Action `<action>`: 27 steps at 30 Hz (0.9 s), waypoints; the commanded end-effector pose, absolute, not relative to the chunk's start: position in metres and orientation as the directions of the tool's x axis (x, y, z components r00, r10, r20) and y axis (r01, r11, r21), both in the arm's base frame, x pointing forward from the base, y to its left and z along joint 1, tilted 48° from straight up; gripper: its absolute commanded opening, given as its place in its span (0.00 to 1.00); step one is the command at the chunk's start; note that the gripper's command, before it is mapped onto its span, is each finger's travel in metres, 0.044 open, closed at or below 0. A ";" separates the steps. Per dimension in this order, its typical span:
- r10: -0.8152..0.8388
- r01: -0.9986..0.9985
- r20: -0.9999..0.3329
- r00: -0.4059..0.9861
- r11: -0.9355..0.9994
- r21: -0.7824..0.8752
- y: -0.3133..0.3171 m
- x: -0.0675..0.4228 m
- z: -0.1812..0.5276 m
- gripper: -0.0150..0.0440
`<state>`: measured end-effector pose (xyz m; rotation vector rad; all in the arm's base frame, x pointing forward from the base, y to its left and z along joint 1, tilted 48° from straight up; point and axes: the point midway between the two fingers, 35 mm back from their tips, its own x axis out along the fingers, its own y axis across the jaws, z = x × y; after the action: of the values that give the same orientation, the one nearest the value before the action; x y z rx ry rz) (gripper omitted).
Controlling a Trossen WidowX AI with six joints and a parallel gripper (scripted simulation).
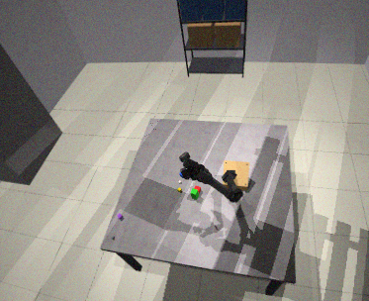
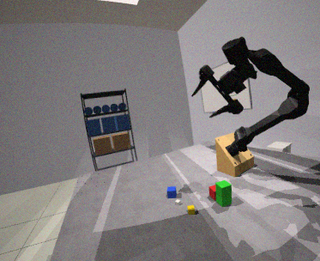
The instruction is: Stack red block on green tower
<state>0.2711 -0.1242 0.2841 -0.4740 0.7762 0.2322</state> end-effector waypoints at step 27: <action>0.735 -0.957 -0.676 0.055 0.231 0.173 0.032 0.249 0.086 1.00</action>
<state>0.2510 0.0252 0.0930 -0.3769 0.7492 1.3213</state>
